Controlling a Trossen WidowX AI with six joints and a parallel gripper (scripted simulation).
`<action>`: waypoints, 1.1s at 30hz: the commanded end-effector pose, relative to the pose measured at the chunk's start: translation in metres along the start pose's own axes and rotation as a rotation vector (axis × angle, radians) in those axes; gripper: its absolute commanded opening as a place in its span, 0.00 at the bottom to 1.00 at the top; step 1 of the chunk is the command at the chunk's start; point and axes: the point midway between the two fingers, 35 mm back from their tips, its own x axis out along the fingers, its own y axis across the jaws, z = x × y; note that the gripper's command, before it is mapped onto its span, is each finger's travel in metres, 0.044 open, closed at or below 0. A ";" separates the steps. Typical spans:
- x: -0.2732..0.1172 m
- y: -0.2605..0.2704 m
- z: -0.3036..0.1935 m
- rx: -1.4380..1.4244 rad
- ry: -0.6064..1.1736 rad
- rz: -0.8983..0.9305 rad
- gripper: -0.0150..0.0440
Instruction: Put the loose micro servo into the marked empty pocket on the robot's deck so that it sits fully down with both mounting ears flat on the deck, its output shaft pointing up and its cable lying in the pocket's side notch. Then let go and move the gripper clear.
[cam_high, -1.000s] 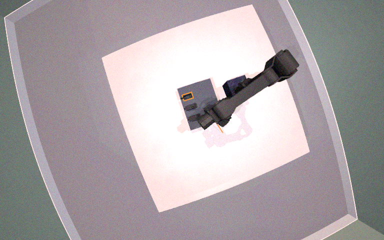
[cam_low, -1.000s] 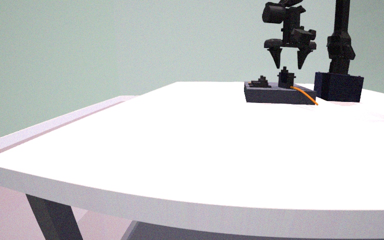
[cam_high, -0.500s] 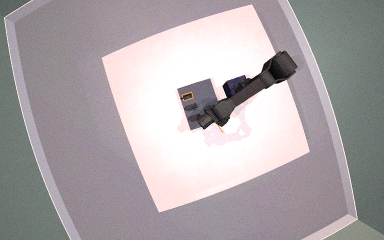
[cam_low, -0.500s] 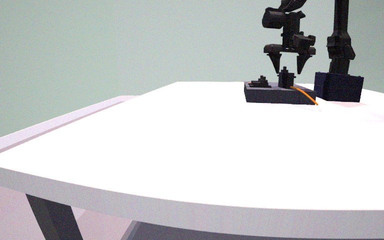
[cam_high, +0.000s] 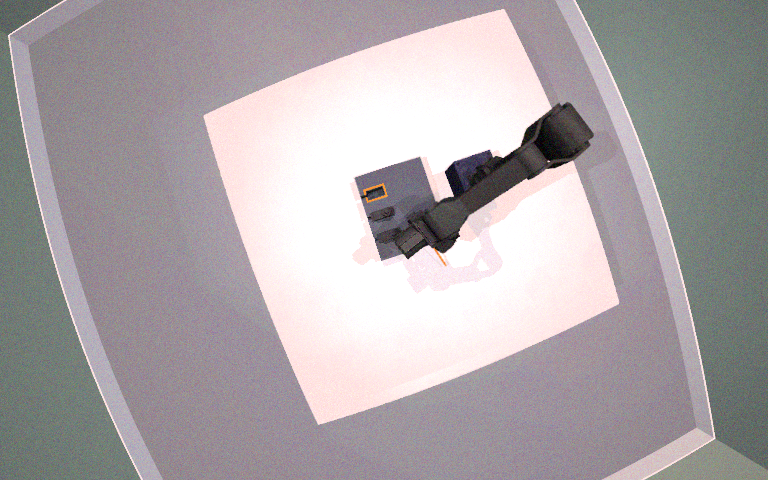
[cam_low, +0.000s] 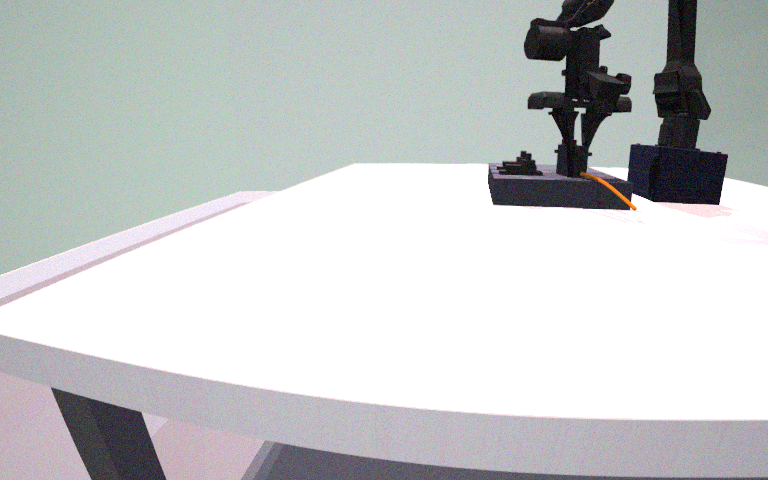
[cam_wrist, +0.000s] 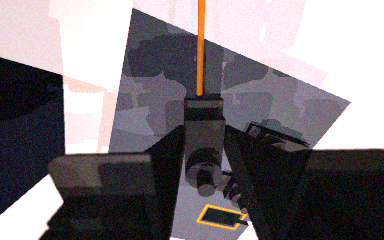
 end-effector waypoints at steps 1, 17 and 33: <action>0.001 0.000 0.000 -0.003 0.003 0.000 0.39; -0.030 0.007 0.000 -0.003 0.003 0.001 0.25; -0.030 -0.008 -0.001 -0.003 0.003 -0.001 0.25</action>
